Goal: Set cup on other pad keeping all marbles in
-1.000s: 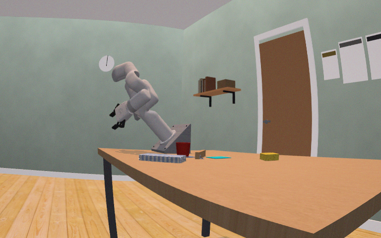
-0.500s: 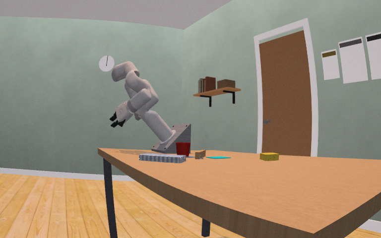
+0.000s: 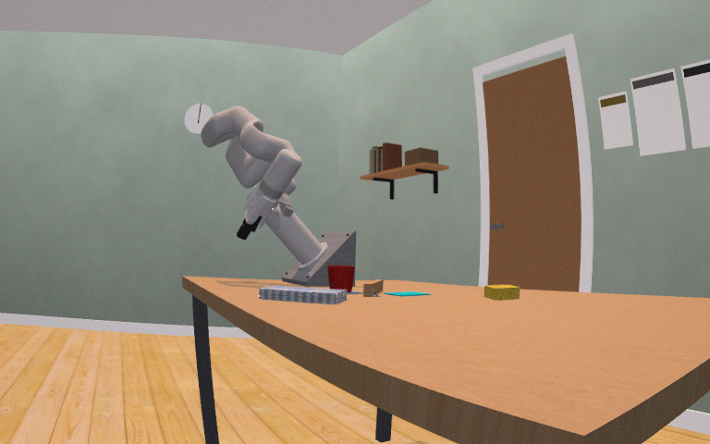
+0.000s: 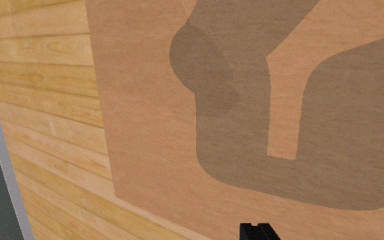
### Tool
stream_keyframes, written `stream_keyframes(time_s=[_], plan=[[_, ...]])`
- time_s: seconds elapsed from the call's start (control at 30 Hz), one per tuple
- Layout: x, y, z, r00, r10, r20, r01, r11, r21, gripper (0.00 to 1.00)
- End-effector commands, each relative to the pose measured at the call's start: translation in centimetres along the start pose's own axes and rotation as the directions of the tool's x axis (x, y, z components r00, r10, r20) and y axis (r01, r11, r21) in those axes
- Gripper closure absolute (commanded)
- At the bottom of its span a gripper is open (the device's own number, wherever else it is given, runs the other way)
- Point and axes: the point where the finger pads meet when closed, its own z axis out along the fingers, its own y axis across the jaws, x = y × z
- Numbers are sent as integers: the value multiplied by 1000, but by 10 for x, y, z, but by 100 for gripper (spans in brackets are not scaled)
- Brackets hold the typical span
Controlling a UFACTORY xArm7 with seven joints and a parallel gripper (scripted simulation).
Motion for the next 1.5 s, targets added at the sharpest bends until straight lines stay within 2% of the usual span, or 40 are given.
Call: stream_keyframes(time_s=[0.0,0.03,0.07,0.1,0.13,0.17,0.2,0.23,0.27,0.37,0.43,0.5,0.6,0.87,0.93,1.2,1.47], plan=[[38,35,-32,987,133,-94,-140,987,-78,100],[38,35,-32,987,133,-94,-140,987,-78,100],[53,48,-44,974,177,-141,-193,975,-108,100],[53,48,-44,974,177,-141,-193,975,-108,100],[67,61,-56,958,219,-186,-246,960,-136,100],[67,61,-56,958,219,-186,-246,960,-136,100],[82,73,-68,938,258,-233,-298,941,-160,100],[82,73,-68,938,258,-233,-298,941,-160,100],[95,85,-79,916,292,-275,-348,920,-181,100],[95,85,-79,916,292,-275,-348,920,-181,100],[119,106,-99,867,347,-357,-437,874,-212,100],[119,106,-99,867,347,-357,-437,874,-212,100],[140,124,-116,818,385,-428,-510,829,-229,100],[168,150,-140,736,428,-524,-611,753,-244,100],[168,150,-140,736,428,-524,-611,753,-244,100],[194,172,-160,662,451,-598,-688,683,-247,100],[197,175,-163,653,453,-607,-696,675,-245,100]])
